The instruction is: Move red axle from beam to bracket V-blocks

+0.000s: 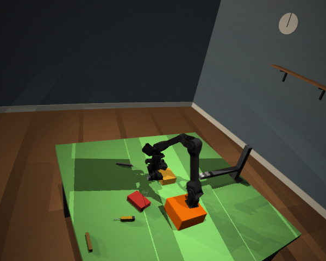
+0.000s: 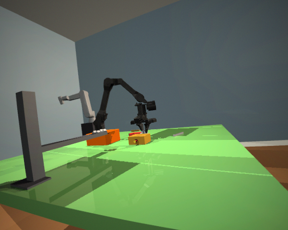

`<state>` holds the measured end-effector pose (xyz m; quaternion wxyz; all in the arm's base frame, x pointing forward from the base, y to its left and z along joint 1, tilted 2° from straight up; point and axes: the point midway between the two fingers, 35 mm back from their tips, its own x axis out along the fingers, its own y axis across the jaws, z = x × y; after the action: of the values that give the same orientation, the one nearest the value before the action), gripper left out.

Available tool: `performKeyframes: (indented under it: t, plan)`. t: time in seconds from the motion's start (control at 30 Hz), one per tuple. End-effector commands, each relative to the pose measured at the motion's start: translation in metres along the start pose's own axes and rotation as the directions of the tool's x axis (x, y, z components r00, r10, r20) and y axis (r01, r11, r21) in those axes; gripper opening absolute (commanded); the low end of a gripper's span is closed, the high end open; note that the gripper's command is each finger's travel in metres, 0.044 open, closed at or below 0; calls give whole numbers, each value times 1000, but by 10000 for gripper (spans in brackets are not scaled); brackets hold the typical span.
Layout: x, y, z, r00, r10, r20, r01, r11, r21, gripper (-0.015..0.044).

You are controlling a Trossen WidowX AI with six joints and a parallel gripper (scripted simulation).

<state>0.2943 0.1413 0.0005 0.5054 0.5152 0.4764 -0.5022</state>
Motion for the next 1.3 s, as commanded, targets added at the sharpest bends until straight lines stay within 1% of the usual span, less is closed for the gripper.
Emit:
performKeyframes:
  t: [0.0, 0.67, 1.07, 1.2, 1.23, 1.27]
  plan:
    - [8, -2, 1, 1000, -6, 2, 6, 1000, -3, 0]
    - [35, -5, 3, 1000, -7, 2, 7, 1000, -3, 0]
    - [32, -3, 2, 1000, -3, 1, 3, 1000, 0, 315]
    - [21, -3, 2, 1000, -6, 2, 6, 1000, -3, 420]
    - [19, -3, 2, 1000, -6, 2, 6, 1000, -3, 440]
    - [17, -3, 2, 1000, -6, 2, 6, 1000, -3, 440]
